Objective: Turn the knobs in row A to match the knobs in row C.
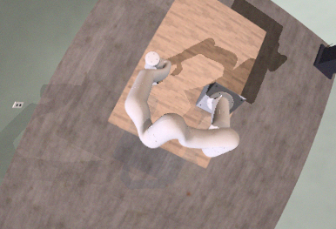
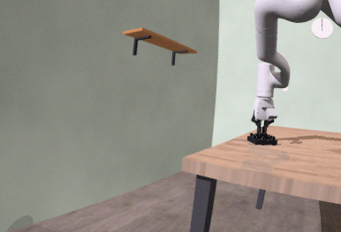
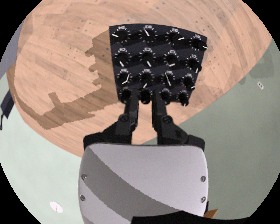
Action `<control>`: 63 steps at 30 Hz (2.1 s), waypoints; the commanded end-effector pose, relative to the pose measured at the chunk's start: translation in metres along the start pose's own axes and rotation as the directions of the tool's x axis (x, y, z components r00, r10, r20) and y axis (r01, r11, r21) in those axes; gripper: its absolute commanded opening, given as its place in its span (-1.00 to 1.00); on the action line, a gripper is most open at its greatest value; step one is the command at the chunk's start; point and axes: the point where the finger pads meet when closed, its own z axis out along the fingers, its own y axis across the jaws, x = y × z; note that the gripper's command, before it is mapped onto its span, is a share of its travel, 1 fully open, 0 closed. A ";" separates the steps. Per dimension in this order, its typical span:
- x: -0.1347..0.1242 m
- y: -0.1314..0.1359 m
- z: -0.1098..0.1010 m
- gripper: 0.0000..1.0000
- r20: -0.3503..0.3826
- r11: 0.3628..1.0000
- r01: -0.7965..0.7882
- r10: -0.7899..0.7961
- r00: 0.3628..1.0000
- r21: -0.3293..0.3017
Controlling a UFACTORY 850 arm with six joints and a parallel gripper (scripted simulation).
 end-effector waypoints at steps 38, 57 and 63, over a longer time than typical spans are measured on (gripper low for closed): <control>0.000 0.001 -0.001 -0.84 0.001 1.000 0.000 0.000 1.000 -0.001; 0.000 0.001 -0.001 -0.84 0.001 1.000 0.000 0.000 1.000 -0.001; 0.000 0.001 -0.001 -0.84 0.001 1.000 0.001 -0.001 1.000 -0.001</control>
